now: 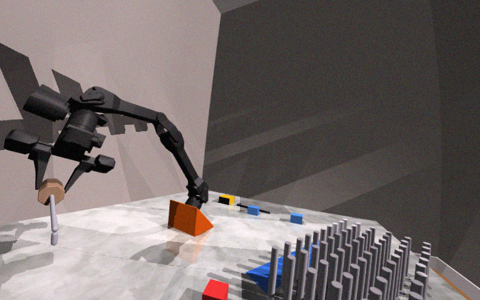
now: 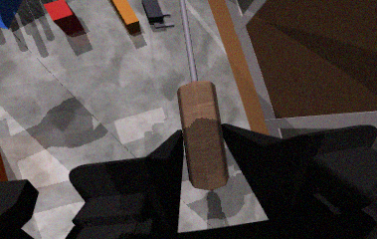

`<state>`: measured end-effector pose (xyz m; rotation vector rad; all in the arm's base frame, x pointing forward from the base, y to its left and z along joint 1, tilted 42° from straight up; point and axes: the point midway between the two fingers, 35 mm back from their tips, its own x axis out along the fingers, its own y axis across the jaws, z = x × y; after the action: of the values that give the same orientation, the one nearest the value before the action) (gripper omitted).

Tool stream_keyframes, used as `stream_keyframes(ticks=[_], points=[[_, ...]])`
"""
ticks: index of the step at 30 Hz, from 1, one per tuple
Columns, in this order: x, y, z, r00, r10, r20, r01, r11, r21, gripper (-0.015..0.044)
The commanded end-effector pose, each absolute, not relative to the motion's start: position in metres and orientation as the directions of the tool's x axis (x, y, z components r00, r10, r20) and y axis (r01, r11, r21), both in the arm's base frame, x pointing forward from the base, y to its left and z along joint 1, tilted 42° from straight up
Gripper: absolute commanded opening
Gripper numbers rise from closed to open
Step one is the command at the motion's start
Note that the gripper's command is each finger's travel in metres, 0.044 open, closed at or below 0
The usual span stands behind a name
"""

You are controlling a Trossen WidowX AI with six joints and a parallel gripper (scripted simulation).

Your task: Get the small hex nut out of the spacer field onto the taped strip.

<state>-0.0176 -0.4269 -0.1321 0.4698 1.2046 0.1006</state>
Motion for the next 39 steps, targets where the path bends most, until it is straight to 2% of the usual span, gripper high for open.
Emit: stream_keyframes(ticks=[1,18,39], points=[[0.011,-0.432,-0.109,0.351,0.315,-0.882,0.179,0.902,0.394,0.0000],[0.124,-0.412,-0.021,0.278,0.300,-0.913,0.258,0.892,0.372,0.0000],[0.228,-0.329,0.071,0.219,0.252,-0.943,0.361,0.876,0.318,0.0000]])
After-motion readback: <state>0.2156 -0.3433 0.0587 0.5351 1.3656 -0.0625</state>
